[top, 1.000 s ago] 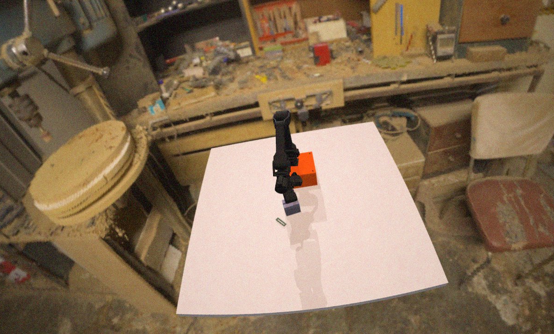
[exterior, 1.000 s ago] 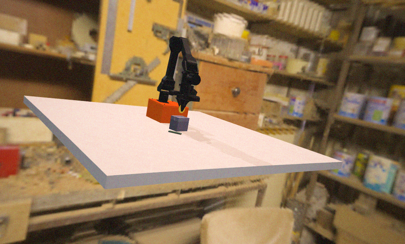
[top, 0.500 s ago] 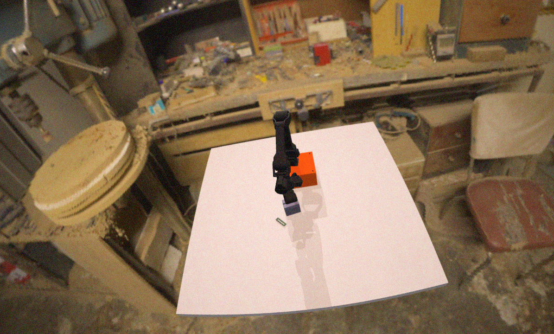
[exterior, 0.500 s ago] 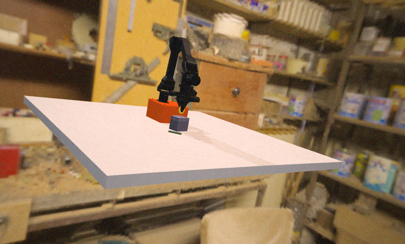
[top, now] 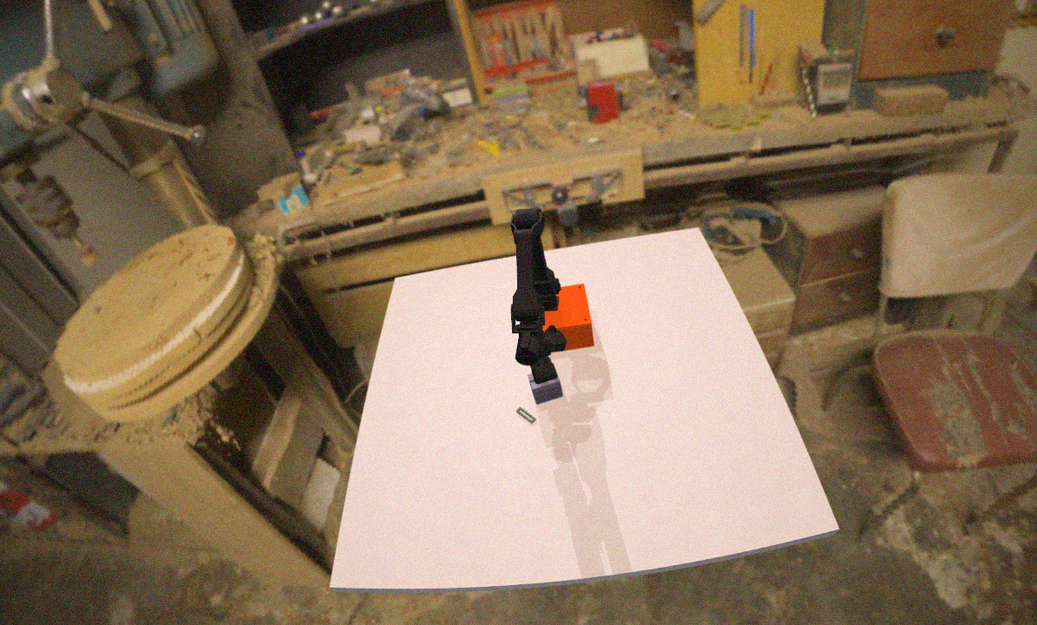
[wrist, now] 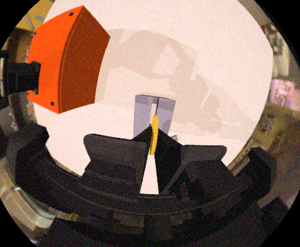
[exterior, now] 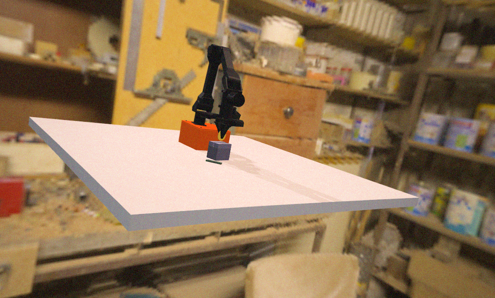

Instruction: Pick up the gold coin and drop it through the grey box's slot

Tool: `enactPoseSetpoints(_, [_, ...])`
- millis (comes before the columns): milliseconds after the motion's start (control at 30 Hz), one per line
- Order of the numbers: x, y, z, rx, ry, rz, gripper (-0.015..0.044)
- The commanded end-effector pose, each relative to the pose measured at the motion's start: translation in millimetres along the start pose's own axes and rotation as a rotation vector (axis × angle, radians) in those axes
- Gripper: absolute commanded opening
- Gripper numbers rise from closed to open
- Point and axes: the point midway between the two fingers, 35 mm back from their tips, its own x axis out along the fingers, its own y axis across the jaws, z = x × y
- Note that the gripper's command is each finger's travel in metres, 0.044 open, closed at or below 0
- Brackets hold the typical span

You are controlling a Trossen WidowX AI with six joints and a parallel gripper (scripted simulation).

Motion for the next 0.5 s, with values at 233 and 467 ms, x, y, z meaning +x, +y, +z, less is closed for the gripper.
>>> enactPoseSetpoints(233, [6.4,0.0,0.1,0.004,0.000,0.000,0.0000])
enactPoseSetpoints(467, [5.8,0.0,-0.1,0.000,0.000,0.000,0.0105])
